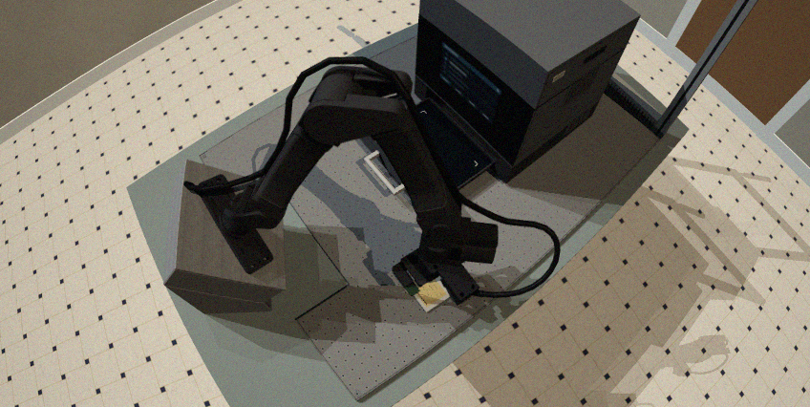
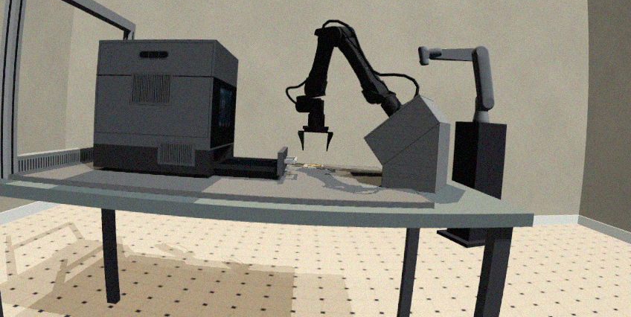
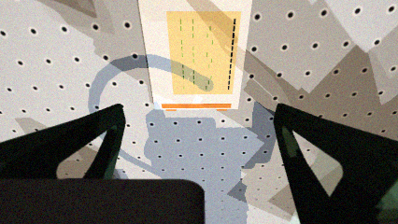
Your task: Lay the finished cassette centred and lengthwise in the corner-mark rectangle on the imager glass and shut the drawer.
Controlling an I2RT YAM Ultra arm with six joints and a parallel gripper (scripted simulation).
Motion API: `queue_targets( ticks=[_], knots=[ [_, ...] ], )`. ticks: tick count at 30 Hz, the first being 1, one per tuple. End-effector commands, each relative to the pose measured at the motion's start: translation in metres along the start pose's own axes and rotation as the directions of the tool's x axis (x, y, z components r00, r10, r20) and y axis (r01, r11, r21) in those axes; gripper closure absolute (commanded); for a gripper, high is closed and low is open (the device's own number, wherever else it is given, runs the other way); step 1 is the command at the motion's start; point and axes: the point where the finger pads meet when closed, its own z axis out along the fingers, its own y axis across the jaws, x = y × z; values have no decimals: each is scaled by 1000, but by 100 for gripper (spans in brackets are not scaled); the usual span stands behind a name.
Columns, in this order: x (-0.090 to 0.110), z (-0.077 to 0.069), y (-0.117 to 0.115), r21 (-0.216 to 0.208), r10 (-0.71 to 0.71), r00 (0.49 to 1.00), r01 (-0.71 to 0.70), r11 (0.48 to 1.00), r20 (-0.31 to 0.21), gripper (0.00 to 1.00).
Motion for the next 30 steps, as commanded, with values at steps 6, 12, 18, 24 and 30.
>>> queue_targets(
  ticks=[6, 12, 18, 24, 30],
  knots=[
    [-15, -16, 12, -34, -2, 999, 4, 999, 47, 0],
    [-15, -16, 12, -34, -2, 999, 4, 999, 47, 0],
    [-16, -3, 10, -25, 0, 999, 1, 1000, 38, 0],
    [-14, 5, 14, -25, -2, 999, 3, 1000, 35, 0],
    [-16, 12, 15, -24, 0, 999, 0, 1000, 36, 0]
  ],
)
